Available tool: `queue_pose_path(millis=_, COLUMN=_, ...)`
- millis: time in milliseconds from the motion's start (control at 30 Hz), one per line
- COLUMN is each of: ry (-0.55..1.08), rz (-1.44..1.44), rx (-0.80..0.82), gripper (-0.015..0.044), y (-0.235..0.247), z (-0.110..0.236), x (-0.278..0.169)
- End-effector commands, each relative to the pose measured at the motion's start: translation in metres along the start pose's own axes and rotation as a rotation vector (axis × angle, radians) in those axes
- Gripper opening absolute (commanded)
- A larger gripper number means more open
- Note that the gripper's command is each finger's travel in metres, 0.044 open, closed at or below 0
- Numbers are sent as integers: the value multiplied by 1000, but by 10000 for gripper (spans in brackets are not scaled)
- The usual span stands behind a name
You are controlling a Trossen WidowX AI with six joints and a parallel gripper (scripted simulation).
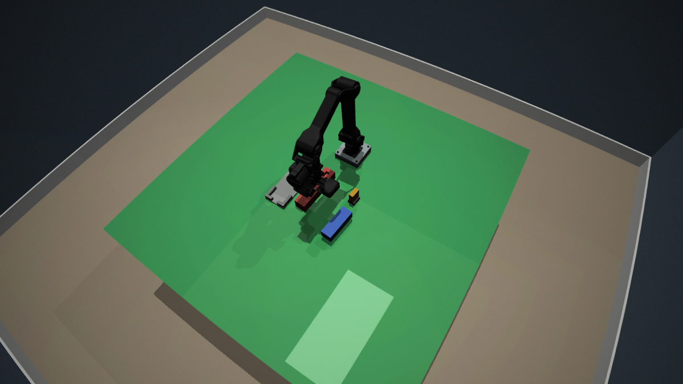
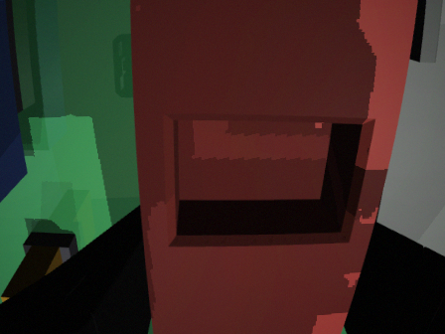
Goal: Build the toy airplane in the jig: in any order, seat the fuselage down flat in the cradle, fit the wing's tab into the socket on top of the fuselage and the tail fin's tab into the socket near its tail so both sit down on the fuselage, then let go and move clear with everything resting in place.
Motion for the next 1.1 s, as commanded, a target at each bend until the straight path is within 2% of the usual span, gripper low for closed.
queue_pose_path(millis=0, ry=-10, rz=-5, rx=4, gripper=0, y=0, z=15, x=-1)
queue_pose_path(millis=333, ry=-10, rz=-5, rx=4, gripper=0, y=0, z=42, x=-7)
queue_pose_path(millis=1067, ry=-9, rz=33, rx=-1, gripper=0, y=-61, z=15, x=-6)
Point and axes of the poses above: the point midway between the two fingers, 35 mm back from their tips, its own z axis back along the fingers, its own y axis across the jaws, x = y × z, the point moved 10 cm from there along z, back along the fingers, and after that the axes turned 4 degrees about z, right-handed, at the moved point
